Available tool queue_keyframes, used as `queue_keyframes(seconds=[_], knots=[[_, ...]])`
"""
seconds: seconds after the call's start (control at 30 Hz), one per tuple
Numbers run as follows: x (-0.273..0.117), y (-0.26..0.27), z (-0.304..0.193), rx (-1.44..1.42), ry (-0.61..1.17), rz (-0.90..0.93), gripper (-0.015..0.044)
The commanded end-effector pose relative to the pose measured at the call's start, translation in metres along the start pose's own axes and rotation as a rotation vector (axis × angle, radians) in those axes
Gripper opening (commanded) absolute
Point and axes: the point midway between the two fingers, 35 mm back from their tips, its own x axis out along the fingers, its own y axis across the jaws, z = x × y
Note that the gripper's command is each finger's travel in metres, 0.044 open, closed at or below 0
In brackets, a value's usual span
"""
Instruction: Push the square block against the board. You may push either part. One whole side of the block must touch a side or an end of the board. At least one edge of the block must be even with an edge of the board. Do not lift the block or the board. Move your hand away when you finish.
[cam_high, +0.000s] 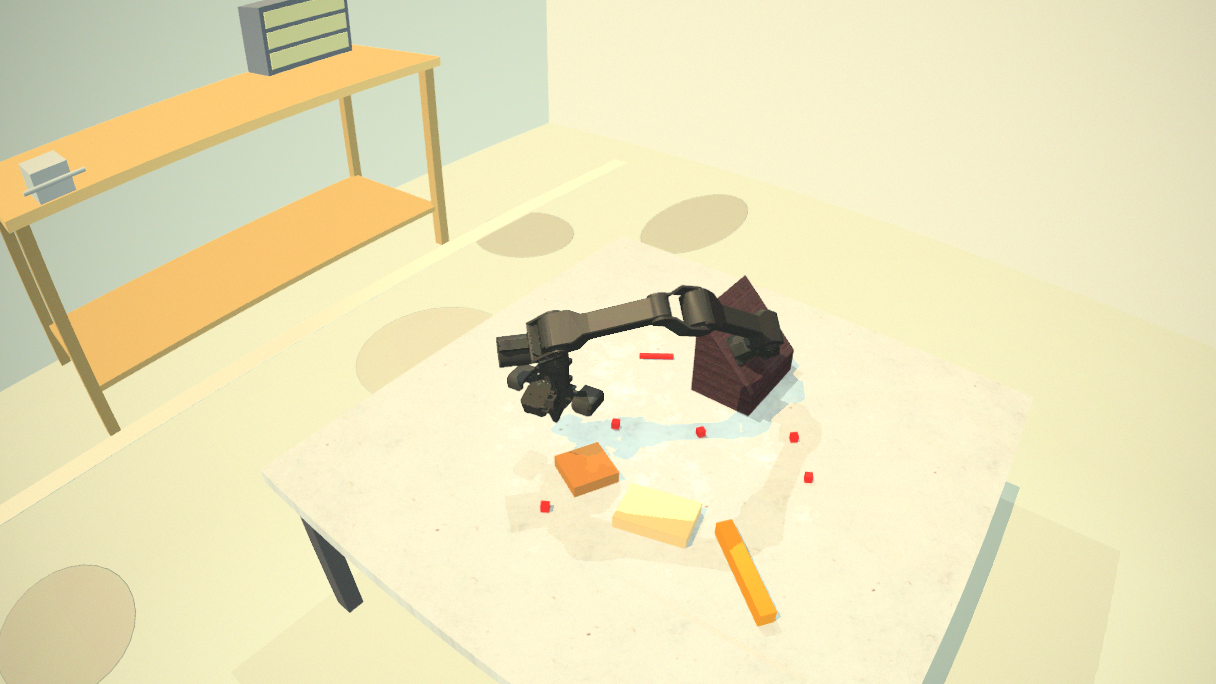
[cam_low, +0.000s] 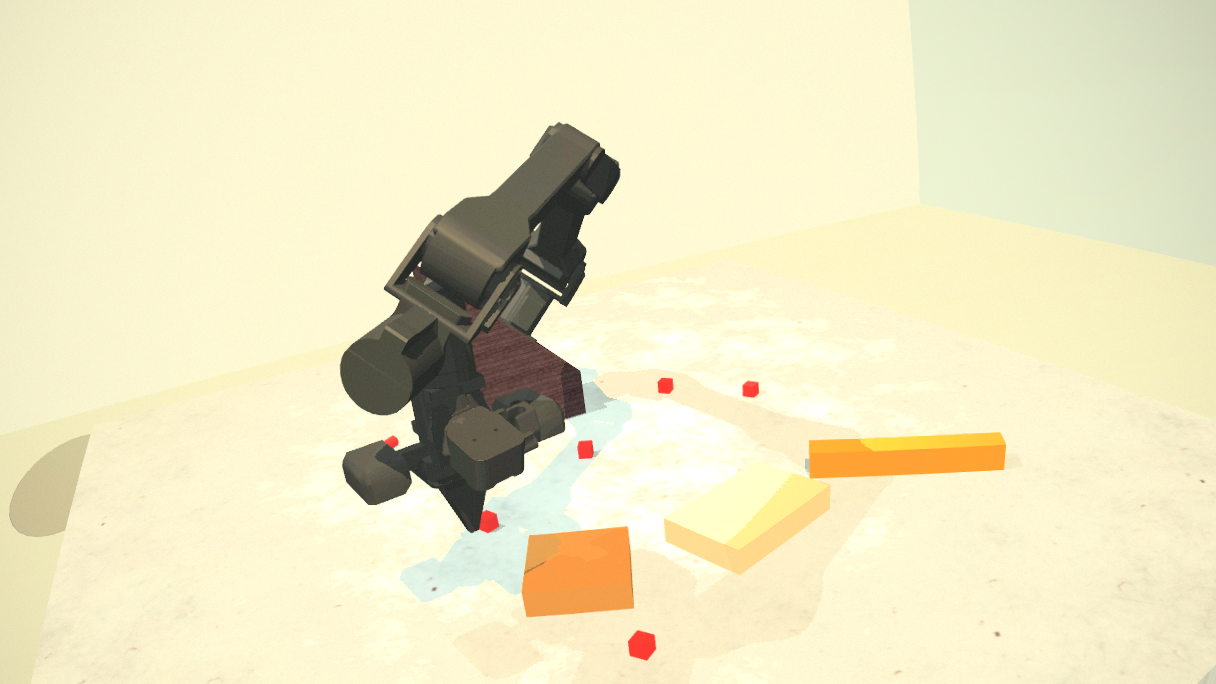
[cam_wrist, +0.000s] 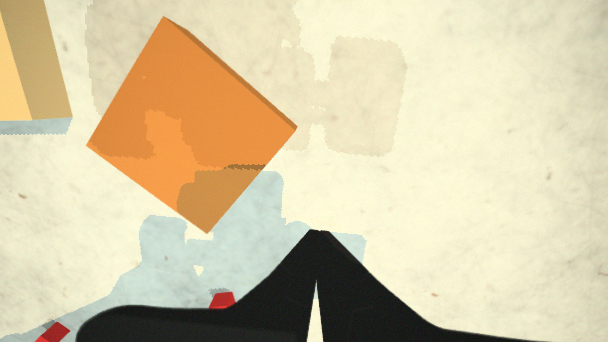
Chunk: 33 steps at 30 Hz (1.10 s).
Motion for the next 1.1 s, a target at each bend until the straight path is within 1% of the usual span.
queue_keyframes(seconds=[0.0, 0.67, 0.93, 1.0, 1.07], knots=[[0.006, 0.0, 0.003, -0.165, 0.001, 0.004, 0.0], [0.021, 0.002, 0.011, -0.857, -0.002, 0.006, 0.0], [0.021, 0.002, 0.011, -0.857, -0.002, 0.006, 0.0], [0.034, 0.001, 0.011, -0.876, -0.002, 0.006, 0.0], [0.066, 0.002, 0.012, -0.924, -0.003, 0.008, 0.0]])
